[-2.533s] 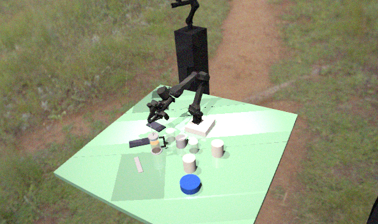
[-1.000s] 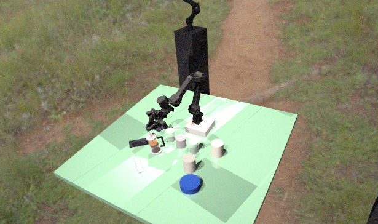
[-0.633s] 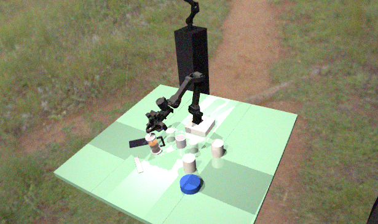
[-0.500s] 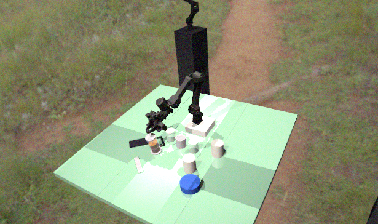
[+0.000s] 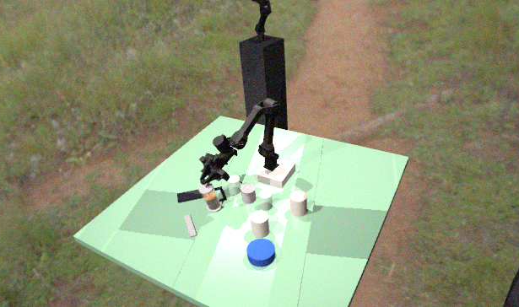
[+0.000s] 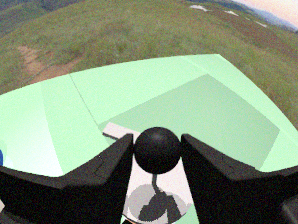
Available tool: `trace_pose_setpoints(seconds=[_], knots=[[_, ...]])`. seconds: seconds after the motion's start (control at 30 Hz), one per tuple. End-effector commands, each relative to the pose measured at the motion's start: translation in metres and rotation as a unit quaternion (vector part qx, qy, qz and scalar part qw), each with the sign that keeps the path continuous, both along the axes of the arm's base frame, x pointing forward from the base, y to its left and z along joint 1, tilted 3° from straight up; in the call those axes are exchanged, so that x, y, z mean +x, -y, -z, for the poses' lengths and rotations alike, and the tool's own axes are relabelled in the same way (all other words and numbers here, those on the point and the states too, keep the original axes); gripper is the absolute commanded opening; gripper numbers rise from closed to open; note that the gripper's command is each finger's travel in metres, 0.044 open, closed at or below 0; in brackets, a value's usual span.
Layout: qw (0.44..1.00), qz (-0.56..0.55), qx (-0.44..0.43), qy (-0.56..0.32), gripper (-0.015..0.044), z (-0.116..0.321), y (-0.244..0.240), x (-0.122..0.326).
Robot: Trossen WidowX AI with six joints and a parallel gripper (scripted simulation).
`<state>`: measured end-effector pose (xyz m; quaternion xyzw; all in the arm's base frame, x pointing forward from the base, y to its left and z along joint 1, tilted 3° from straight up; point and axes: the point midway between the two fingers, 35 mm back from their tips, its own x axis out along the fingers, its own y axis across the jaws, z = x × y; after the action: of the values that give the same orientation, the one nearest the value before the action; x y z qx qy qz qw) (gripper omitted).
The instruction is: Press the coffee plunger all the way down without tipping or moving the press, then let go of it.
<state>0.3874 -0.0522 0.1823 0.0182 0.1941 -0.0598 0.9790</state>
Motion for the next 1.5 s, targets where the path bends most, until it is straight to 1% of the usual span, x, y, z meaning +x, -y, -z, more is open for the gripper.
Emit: trace_pose_setpoints(seconds=[0.0,1.47], knots=[[1.0,0.002,0.008,-0.025,0.0123,0.0166,-0.0003,-0.0005],[1.0,0.002,0.008,-0.024,0.0123,0.0144,0.0004,0.0054]])
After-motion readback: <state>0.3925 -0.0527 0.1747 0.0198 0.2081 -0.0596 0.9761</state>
